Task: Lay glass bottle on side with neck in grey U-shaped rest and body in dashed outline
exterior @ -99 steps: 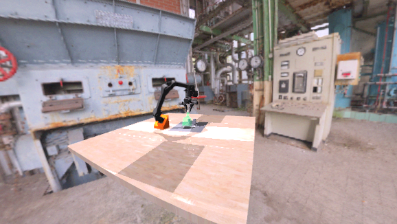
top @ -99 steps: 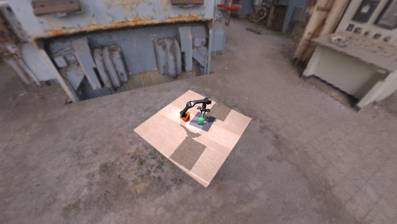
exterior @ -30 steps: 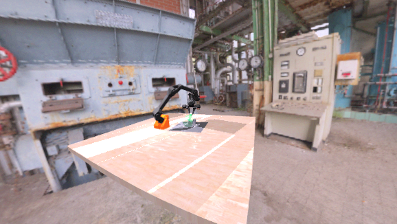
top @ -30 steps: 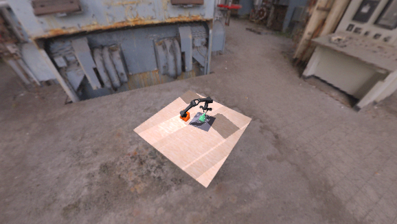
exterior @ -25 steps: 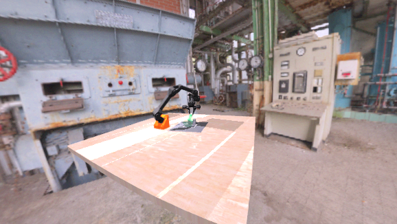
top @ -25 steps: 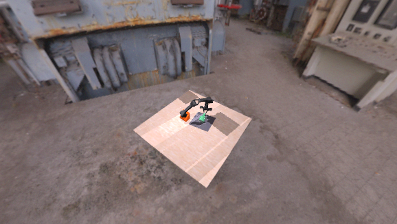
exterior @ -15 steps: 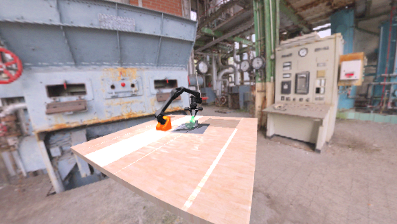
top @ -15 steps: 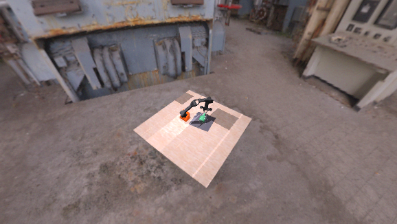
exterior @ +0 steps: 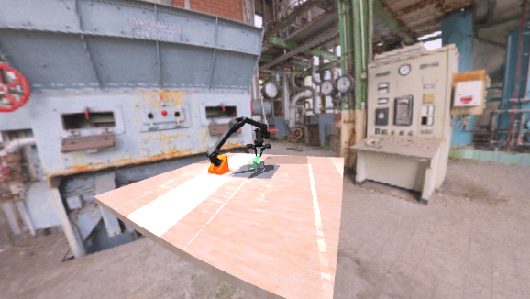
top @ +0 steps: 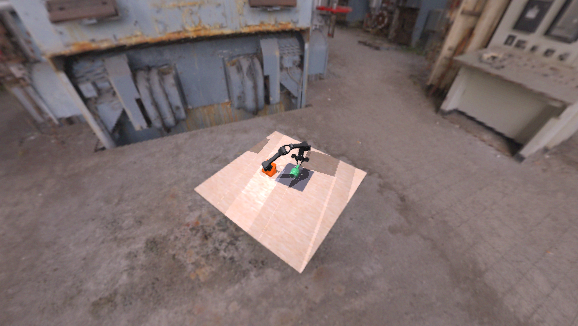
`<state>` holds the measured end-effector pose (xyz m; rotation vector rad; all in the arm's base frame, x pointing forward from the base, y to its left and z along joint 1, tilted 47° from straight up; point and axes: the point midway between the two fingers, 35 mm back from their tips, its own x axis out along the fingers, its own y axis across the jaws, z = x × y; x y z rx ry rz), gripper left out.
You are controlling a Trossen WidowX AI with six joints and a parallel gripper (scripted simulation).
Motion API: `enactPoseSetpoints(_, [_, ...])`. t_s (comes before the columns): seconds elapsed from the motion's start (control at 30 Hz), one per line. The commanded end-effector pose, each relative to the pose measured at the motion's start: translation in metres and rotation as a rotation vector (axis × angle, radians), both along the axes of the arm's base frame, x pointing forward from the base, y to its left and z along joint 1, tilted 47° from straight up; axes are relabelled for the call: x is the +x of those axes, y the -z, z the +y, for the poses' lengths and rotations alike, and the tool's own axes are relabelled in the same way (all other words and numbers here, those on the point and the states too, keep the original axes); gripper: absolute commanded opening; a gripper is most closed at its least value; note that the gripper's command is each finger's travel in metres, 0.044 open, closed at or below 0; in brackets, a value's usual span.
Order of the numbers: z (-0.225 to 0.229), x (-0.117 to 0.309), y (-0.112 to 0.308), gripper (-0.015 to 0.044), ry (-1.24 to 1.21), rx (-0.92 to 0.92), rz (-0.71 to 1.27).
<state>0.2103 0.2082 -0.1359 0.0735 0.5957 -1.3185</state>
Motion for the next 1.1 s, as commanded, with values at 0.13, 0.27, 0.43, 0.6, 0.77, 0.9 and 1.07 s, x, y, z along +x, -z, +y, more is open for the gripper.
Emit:
enactPoseSetpoints(0.13, [-0.001, 0.003, 0.006, 0.0121, 0.000, 0.001, -0.001])
enactPoseSetpoints(0.27, [-0.002, 0.002, 0.009, 0.0121, 0.000, -0.001, 0.000])
enactPoseSetpoints(0.43, [-0.003, 0.002, 0.012, 0.0121, 0.000, -0.004, 0.002])
enactPoseSetpoints(0.6, [-0.003, 0.002, 0.015, 0.0121, 0.001, -0.006, 0.003])
enactPoseSetpoints(0.77, [-0.004, 0.002, 0.018, 0.0121, 0.002, -0.009, 0.005])
enactPoseSetpoints(0.9, [-0.005, 0.002, 0.021, 0.0121, 0.002, -0.011, 0.006])
enactPoseSetpoints(1.07, [-0.006, 0.002, 0.024, 0.0121, 0.003, -0.013, 0.008])
